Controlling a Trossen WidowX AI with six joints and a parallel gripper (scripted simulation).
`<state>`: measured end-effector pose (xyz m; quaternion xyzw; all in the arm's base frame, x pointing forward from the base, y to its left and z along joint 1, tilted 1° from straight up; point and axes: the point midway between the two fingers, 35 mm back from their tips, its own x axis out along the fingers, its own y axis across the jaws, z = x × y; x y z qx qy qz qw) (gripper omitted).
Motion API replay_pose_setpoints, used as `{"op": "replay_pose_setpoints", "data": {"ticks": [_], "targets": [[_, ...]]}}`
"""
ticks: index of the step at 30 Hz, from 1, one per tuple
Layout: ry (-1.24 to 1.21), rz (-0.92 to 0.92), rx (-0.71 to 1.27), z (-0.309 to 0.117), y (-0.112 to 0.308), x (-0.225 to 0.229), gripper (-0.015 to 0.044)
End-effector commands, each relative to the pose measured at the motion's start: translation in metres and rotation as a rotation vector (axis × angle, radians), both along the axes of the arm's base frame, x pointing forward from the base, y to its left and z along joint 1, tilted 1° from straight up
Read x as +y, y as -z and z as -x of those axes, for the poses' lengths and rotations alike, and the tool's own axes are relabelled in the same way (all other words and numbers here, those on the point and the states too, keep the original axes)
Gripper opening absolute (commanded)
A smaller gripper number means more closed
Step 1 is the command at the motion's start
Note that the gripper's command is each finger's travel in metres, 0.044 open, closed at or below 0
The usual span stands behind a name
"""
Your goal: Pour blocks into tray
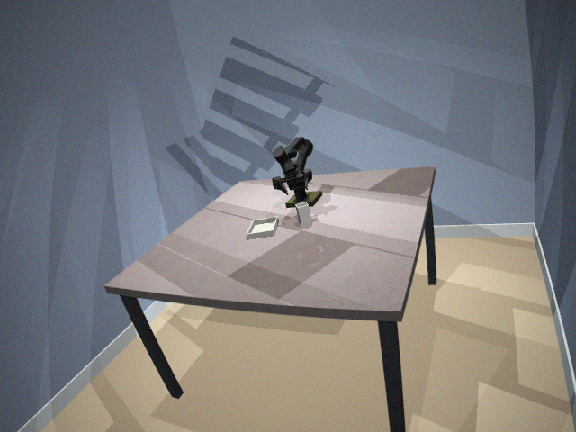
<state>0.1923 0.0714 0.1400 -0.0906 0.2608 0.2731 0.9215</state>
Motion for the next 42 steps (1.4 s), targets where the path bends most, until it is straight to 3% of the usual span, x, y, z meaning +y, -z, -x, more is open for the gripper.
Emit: {"op": "replay_pose_setpoints", "data": {"ticks": [1, 12, 42], "targets": [[-0.003, -0.008, 0.009, 0.0, 0.017, 0.001, 0.044], [-0.003, -0.008, 0.009, 0.002, 0.063, 0.0, 0.044], [-0.003, -0.01, 0.007, -0.031, 0.082, 0.021, 0.044]]}}
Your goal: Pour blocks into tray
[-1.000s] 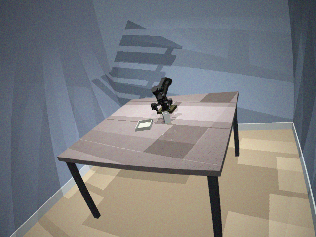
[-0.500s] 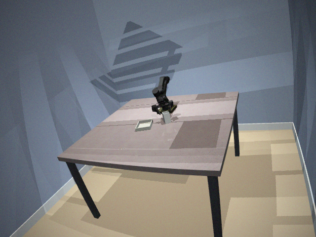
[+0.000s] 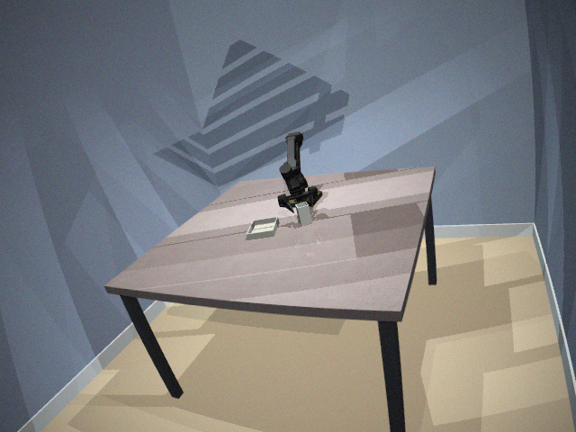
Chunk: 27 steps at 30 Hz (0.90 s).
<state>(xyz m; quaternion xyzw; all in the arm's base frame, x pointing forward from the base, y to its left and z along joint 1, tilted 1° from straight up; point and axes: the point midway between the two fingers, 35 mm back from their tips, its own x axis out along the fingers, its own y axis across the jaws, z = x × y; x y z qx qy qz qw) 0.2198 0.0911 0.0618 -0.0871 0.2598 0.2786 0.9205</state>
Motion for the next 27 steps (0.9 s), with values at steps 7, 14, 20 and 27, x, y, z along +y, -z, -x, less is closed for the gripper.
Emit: {"op": "replay_pose_setpoints", "data": {"ticks": [7, 14, 20, 27], "targets": [[0.006, -0.001, 0.004, -0.01, 0.011, 0.007, 0.044], [0.006, -0.002, 0.004, -0.017, 0.018, 0.011, 0.044], [0.006, -0.002, 0.004, -0.023, 0.024, 0.015, 0.044], [0.006, -0.002, 0.004, -0.025, 0.026, 0.016, 0.0333]]}}
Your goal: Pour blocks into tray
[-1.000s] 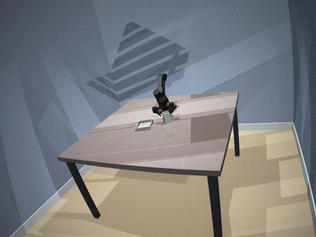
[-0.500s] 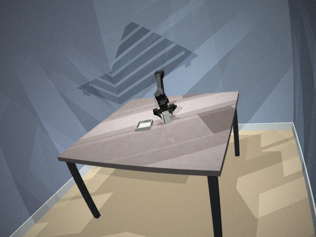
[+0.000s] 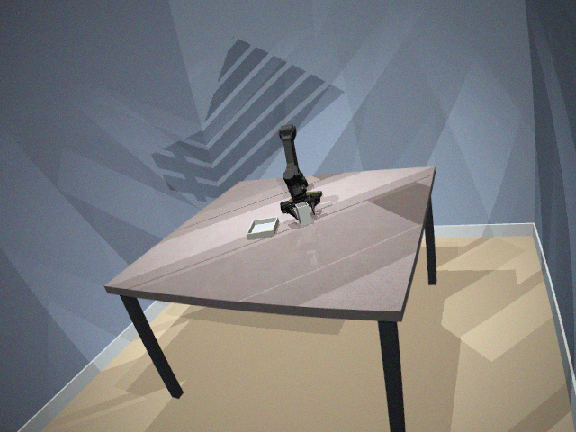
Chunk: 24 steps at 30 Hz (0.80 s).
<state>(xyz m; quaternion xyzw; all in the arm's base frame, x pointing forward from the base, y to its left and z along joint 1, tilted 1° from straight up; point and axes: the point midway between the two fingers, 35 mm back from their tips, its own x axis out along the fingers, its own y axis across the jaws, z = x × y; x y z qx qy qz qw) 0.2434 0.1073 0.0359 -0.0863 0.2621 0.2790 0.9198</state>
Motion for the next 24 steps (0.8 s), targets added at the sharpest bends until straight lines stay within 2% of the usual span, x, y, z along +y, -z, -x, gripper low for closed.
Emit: {"op": "replay_pose_setpoints", "data": {"ticks": [1, 7, 24], "targets": [[0.006, -0.002, -0.001, -0.0014, 0.0002, -0.0001, 0.0333], [0.006, -0.002, -0.001, -0.0014, 0.0002, -0.0001, 0.0333], [0.006, -0.002, -0.001, -0.0014, 0.0002, -0.0001, 0.0219]]}}
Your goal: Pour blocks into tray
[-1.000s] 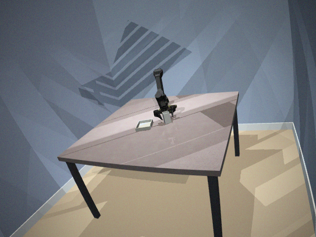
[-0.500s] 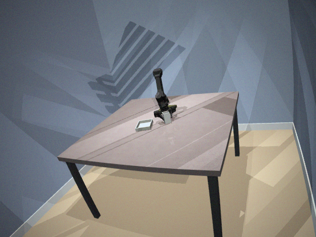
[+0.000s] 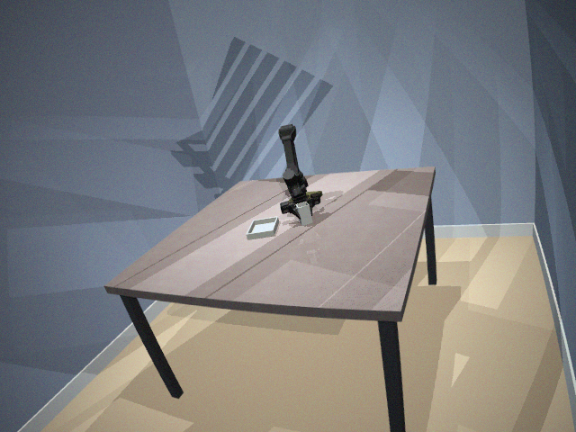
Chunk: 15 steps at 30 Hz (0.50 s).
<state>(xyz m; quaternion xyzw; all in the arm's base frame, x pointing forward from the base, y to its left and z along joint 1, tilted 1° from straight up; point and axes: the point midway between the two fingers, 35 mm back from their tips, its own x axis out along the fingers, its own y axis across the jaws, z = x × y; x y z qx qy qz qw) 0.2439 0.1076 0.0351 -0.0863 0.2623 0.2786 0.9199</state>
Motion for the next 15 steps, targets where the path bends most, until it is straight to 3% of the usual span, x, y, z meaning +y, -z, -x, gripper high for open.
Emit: {"op": "replay_pose_setpoints", "data": {"ticks": [1, 8, 15], "targets": [[0.006, -0.002, -0.001, -0.001, -0.001, 0.0, 0.0193], [0.006, -0.002, -0.002, 0.0, -0.011, 0.0, 0.0009], [0.006, -0.002, -0.002, 0.003, -0.02, 0.0, 0.0]]}}
